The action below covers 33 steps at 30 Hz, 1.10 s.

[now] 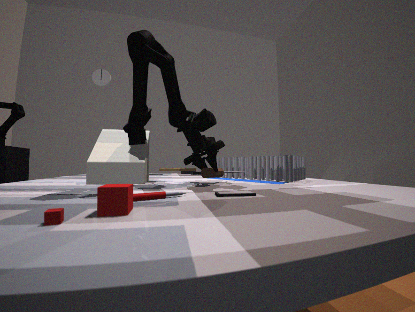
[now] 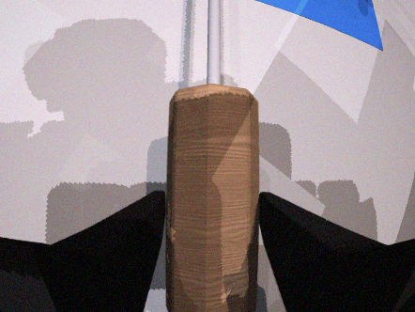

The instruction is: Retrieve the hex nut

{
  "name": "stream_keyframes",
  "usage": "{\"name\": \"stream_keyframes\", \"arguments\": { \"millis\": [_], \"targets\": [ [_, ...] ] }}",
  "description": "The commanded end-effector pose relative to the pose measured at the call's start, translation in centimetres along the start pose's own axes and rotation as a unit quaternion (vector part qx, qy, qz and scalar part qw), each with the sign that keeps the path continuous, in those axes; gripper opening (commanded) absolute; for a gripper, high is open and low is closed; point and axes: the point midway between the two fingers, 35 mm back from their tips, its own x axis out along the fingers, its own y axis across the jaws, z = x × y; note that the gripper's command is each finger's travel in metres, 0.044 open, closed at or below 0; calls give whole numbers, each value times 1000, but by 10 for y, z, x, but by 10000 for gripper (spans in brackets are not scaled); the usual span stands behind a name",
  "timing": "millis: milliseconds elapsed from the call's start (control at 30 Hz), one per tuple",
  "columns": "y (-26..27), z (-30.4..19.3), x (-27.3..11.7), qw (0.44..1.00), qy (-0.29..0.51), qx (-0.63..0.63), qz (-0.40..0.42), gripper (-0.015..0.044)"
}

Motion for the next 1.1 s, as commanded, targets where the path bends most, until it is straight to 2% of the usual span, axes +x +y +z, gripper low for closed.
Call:
{"name": "stream_keyframes", "arguments": {
  "millis": [0, 1067],
  "targets": [
    [-2, 4, 1, 1000, -3, 2, -2, 0],
    [-3, 20, 10, 1000, -3, 4, -3, 0]
  ]
}}
